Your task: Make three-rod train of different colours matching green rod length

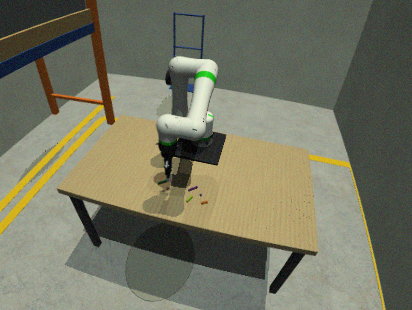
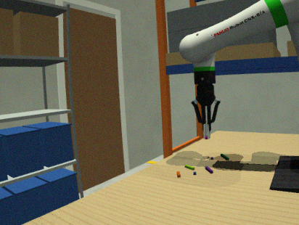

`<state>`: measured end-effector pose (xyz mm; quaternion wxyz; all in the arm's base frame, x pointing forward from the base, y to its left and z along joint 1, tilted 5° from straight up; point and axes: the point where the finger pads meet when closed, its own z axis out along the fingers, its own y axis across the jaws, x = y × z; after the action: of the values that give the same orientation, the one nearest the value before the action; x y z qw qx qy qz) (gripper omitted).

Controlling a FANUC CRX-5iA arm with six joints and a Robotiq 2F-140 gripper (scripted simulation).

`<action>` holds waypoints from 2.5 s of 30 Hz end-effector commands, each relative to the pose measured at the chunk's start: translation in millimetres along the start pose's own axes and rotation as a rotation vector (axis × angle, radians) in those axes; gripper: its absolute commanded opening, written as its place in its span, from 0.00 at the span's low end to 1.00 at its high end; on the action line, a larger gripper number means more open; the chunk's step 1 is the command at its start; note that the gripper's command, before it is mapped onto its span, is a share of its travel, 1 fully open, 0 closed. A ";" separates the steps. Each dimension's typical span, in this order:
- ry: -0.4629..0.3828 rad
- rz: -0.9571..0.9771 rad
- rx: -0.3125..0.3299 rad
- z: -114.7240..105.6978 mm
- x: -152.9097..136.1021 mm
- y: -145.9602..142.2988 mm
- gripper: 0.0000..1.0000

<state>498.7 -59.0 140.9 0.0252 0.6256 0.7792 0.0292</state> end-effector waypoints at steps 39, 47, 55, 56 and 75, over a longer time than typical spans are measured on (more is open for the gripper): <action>0.020 -0.202 -0.004 62.0 -34.6 -15.6 0.03; 0.020 -0.202 -0.004 81.5 -34.7 -15.5 0.03; 0.020 -0.202 -0.004 88.3 -34.8 -15.5 0.03; 0.020 -0.202 -0.004 88.3 -34.8 -15.5 0.03; 0.020 -0.202 -0.004 88.3 -34.8 -15.5 0.03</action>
<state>497.7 -95.0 51.6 0.0213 0.5435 0.8384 0.0341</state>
